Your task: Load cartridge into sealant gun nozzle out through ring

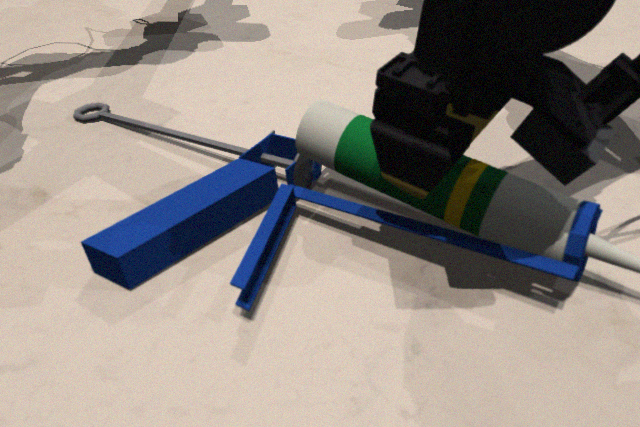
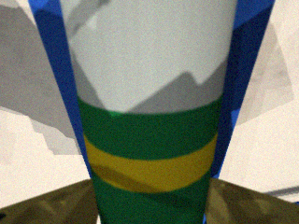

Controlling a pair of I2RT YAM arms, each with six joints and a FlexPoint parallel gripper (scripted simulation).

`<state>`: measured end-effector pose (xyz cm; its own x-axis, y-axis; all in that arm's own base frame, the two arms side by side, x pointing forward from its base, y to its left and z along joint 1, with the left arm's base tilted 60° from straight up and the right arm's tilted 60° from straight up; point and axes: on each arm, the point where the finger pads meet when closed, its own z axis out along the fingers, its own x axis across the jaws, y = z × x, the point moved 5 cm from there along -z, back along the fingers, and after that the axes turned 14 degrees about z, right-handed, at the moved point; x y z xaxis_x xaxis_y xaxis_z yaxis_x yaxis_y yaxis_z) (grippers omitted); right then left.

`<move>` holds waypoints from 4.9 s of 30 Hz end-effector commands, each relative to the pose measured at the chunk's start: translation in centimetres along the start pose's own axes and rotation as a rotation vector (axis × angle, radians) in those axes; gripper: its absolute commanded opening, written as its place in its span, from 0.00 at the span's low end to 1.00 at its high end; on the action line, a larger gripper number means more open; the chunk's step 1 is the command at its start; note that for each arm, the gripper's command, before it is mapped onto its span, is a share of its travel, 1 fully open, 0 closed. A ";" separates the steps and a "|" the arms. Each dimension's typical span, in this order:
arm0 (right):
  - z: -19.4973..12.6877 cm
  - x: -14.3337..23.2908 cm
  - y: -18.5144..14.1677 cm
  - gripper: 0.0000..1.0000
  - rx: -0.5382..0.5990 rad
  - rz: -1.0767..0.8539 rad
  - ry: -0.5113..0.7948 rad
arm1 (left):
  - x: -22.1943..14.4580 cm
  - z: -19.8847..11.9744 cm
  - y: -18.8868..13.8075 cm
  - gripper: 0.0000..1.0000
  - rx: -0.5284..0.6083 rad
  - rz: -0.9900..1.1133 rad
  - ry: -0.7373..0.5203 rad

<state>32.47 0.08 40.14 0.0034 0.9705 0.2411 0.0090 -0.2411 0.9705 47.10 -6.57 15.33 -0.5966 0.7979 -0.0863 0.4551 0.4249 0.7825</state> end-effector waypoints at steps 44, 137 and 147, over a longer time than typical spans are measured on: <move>-0.1 -0.1 0.0 0.52 0.005 0.009 -0.002 | -1.9 -0.8 -0.6 0.00 -0.074 0.000 -0.019; -0.1 -0.1 0.0 0.52 0.005 0.009 -0.002 | 0.2 2.0 1.6 0.00 -0.136 -0.072 0.038; -0.1 -0.1 0.0 0.52 0.005 0.009 -0.002 | 0.2 1.3 2.7 0.00 -0.167 -0.104 0.024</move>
<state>32.47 0.08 40.14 0.0034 0.9705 0.2411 0.0090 -0.2411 0.9705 48.61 -5.34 14.18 -0.6434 0.7584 -0.1043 0.3466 0.4101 0.8436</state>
